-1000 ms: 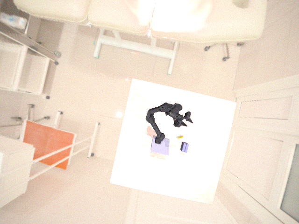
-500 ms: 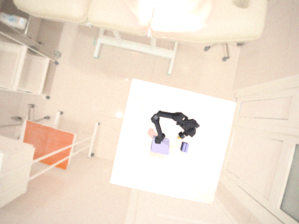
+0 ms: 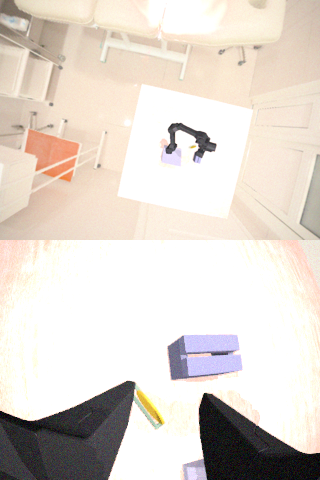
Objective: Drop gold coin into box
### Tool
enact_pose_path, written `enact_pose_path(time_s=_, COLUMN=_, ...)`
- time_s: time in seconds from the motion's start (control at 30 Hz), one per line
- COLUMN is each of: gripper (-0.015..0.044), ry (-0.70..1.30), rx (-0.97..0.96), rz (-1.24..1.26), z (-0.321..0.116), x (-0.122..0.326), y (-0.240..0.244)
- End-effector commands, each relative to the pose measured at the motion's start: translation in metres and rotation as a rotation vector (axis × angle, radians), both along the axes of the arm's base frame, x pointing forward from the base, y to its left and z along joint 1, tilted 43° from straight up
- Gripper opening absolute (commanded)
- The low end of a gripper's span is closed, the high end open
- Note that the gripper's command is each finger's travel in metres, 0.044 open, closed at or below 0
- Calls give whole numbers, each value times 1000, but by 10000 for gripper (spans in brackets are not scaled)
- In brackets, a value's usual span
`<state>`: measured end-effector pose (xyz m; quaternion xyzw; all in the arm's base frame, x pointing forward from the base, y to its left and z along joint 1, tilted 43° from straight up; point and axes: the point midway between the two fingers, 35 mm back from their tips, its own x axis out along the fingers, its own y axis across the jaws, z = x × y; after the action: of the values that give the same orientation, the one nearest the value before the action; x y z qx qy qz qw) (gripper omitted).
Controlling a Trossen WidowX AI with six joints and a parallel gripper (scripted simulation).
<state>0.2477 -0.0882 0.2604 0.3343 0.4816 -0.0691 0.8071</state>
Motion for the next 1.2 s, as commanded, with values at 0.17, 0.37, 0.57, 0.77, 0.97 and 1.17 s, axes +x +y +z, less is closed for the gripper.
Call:
enact_pose_path(time_s=0.17, gripper=161, ry=-2, rx=76, rz=754, z=-95, x=1, y=27)
enact_pose_path(time_s=0.37, gripper=161, ry=-71, rx=121, rz=940, z=-116, x=-3, y=36)
enact_pose_path(time_s=0.57, gripper=161, ry=-71, rx=121, rz=940, z=-113, x=5, y=37)
enact_pose_path(time_s=0.77, gripper=161, ry=-71, rx=121, rz=940, z=-113, x=5, y=37)
enact_pose_path(time_s=0.97, gripper=161, ry=-72, rx=120, rz=940, z=-137, x=7, y=52)
enact_pose_path(time_s=1.17, gripper=161, ry=-73, rx=121, rz=940, z=-143, x=8, y=58)
